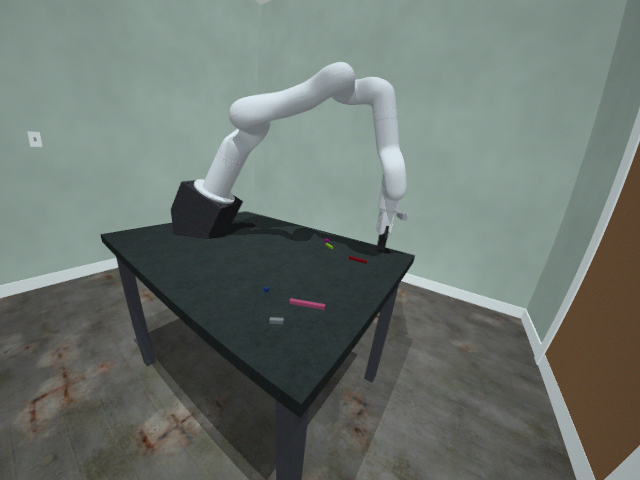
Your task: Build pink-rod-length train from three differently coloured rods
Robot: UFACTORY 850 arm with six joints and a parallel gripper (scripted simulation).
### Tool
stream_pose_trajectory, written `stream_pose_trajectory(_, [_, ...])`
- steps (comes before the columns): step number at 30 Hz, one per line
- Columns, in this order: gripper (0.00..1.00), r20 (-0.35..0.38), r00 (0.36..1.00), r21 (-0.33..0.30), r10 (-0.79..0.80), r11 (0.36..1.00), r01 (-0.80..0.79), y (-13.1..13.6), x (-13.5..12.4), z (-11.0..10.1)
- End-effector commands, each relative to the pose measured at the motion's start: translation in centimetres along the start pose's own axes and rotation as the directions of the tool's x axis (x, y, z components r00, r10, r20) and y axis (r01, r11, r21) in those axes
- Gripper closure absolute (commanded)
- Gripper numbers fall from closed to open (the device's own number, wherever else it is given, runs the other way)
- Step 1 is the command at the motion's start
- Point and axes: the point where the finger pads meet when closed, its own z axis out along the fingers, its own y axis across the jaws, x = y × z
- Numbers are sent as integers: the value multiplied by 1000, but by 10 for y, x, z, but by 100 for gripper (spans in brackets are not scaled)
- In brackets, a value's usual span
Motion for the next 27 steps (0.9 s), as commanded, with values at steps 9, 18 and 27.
stream_pose_trajectory(9, [96, -2, 1000, 0, 0, 1000, 0, 0, 1, 0])
stream_pose_trajectory(18, [96, -2, 1000, 0, 0, 1000, 0, 0, 1, 4])
stream_pose_trajectory(27, [96, -2, 1000, 0, 0, 1000, 0, 0, 1, 10])
